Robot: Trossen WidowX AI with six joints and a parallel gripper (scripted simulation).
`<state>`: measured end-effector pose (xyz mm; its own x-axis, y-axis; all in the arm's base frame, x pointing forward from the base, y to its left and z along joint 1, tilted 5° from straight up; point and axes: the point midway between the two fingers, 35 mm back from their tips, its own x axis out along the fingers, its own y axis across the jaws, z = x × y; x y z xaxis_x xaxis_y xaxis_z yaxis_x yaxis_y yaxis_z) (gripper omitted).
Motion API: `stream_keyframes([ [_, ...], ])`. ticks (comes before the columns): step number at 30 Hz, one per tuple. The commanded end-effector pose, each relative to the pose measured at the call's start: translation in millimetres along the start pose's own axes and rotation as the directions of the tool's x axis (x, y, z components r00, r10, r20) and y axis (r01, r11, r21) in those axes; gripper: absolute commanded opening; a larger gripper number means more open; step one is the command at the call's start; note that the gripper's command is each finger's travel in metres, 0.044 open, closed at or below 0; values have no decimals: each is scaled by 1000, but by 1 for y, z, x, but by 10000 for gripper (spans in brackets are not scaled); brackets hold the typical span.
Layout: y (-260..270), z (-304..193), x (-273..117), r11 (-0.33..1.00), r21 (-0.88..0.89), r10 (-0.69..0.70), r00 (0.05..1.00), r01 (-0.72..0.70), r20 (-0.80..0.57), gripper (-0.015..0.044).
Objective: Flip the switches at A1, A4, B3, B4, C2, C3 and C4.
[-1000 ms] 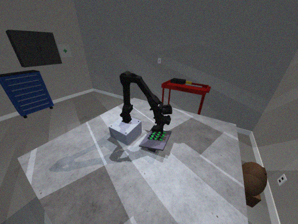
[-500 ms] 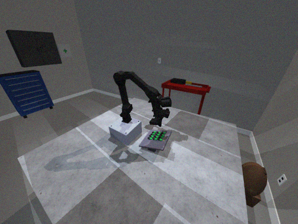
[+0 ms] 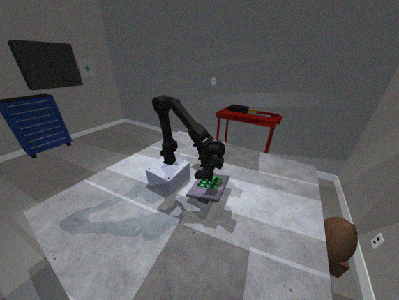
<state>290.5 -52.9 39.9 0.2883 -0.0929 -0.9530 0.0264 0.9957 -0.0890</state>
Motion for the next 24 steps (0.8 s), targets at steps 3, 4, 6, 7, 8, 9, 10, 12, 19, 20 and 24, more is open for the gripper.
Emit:
stream_keyframes([
  [3, -1, -1, 9, 1000, -5, 4, 1000, -4, 6, 0],
  [4, -1, -1, 10, 1000, -5, 4, 1000, -4, 6, 0],
  [6, -1, -2, 18, 1000, -5, 4, 1000, -4, 6, 0],
  [7, -1, -2, 19, 1000, -5, 4, 1000, -4, 6, 0],
  [8, -1, -2, 19, 1000, -5, 4, 1000, -4, 6, 0],
  [9, -1, -2, 19, 1000, -5, 4, 1000, -4, 6, 0],
  [10, -1, -2, 20, 1000, -5, 4, 1000, -4, 6, 0],
  [12, -1, -2, 22, 1000, -5, 4, 1000, -4, 6, 0],
  [19, -1, -2, 32, 1000, -5, 4, 1000, -4, 6, 0],
  [20, -1, -2, 33, 1000, -5, 4, 1000, -4, 6, 0],
  [24, -1, -2, 33, 1000, -5, 4, 1000, -4, 6, 0],
])
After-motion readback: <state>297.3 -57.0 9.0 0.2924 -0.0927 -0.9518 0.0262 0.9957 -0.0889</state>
